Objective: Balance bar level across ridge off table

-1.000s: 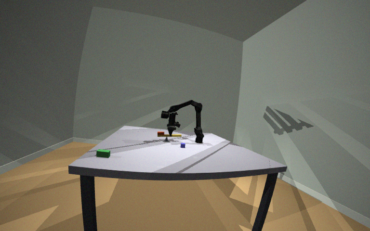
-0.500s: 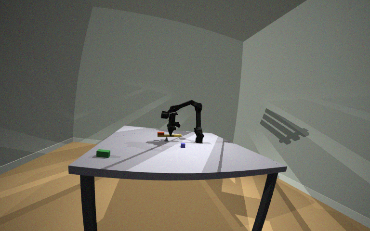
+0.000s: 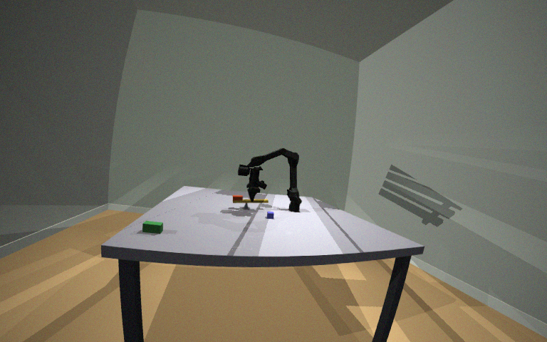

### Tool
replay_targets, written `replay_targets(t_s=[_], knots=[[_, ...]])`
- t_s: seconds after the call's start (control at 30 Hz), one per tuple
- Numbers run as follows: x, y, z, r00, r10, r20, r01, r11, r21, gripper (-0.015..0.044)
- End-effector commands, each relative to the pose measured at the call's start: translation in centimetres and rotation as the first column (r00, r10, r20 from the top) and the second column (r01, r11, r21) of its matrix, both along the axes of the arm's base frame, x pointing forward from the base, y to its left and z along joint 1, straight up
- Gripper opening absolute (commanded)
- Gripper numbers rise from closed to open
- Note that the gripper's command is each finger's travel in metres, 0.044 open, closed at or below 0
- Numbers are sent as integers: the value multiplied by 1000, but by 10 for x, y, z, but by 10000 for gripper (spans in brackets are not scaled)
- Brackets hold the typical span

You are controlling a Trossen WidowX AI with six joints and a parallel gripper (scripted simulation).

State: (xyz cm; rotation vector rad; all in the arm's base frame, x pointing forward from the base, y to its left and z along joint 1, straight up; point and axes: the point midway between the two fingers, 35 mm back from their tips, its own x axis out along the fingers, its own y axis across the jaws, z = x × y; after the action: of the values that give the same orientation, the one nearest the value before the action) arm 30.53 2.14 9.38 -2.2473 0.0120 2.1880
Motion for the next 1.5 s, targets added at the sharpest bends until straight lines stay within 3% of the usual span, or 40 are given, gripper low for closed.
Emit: replay_targets(t_s=[0.0,1.47], knots=[[0,1,-1,1000,3,2,-3,1000,4,0],[0,0,-4,1000,3,2,-3,1000,4,0]])
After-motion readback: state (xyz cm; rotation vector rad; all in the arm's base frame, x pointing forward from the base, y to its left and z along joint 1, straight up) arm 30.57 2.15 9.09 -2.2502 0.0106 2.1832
